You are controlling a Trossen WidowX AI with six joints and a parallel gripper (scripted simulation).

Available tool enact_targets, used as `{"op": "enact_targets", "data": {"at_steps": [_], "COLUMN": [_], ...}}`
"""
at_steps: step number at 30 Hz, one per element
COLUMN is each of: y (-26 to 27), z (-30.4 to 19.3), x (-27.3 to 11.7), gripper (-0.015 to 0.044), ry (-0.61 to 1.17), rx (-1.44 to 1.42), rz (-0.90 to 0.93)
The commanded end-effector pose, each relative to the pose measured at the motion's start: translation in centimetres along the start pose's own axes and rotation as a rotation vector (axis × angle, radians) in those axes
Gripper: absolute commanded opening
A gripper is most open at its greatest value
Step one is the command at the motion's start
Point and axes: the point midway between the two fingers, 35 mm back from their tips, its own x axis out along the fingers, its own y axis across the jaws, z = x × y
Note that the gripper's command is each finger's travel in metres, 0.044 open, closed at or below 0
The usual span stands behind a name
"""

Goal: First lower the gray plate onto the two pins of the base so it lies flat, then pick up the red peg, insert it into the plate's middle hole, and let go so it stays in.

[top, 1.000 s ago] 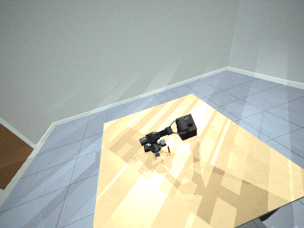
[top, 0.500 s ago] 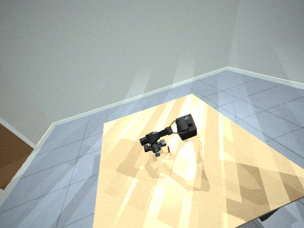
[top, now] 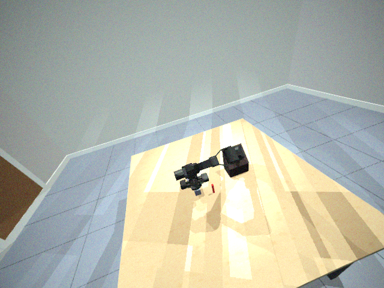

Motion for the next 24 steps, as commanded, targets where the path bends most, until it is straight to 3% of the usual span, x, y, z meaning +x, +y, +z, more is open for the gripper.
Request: {"op": "enact_targets", "data": {"at_steps": [1,24], "y": [-0.3,0.1], "z": [0.0,0.7], "x": [-1.6,-8.8], "gripper": [0.0,0.0], "ry": [0.006,-0.001], "rx": [-0.005,-0.007], "rz": [-0.009,-0.013]}}
